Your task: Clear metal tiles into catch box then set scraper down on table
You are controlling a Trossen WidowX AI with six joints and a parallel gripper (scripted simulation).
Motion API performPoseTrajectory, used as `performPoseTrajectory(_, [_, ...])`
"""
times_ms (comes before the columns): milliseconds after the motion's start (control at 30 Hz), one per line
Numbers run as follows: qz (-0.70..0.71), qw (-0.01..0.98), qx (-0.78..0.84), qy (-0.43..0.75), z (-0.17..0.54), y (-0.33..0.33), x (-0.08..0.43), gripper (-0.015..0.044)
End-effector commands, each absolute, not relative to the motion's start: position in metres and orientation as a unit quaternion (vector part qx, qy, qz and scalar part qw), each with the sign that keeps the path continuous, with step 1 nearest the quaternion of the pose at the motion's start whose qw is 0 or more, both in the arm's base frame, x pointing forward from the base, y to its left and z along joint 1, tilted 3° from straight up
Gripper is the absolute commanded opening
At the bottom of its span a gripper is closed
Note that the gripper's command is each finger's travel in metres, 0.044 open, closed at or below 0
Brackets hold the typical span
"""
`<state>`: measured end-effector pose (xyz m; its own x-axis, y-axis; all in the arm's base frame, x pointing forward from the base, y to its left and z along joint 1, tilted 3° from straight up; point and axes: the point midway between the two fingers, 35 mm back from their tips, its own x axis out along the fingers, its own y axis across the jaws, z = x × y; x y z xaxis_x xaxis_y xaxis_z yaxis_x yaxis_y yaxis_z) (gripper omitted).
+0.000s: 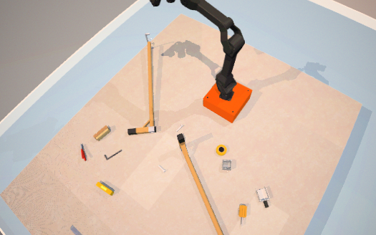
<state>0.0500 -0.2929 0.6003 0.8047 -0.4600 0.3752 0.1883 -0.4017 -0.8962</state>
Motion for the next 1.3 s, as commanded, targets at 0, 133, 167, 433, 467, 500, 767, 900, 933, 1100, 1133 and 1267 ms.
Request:
performPoseTrajectory(0, [-0.296,0.523,-0.792,0.11,0.595,-0.3,0.036,0.044])
performPoseTrajectory(133, [-0.293,0.502,-0.803,0.133,0.593,-0.302,0.023,0.044])
performPoseTrajectory(167, [-0.292,0.497,-0.805,0.139,0.593,-0.302,0.02,0.044])
performPoseTrajectory(433, [-0.281,0.456,-0.823,0.187,0.588,-0.303,-0.007,0.044])
performPoseTrajectory(467, [-0.28,0.451,-0.825,0.194,0.587,-0.303,-0.01,0.044])
performPoseTrajectory(500, [-0.278,0.446,-0.827,0.2,0.586,-0.303,-0.014,0.044])
performPoseTrajectory(767, [-0.263,0.406,-0.838,0.251,0.58,-0.301,-0.041,0.044])
performPoseTrajectory(900, [-0.255,0.39,-0.842,0.272,0.577,-0.3,-0.053,0.044])
performPoseTrajectory(933, [-0.255,0.389,-0.842,0.273,0.577,-0.3,-0.053,0.044])
performPoseTrajectory(1100, [-0.257,0.391,-0.841,0.272,0.577,-0.3,-0.053,0.044])
performPoseTrajectory(1133, [-0.262,0.396,-0.838,0.269,0.578,-0.299,-0.052,0.044])
performPoseTrajectory(1267, [-0.304,0.434,-0.811,0.247,0.587,-0.299,-0.048,0.044])
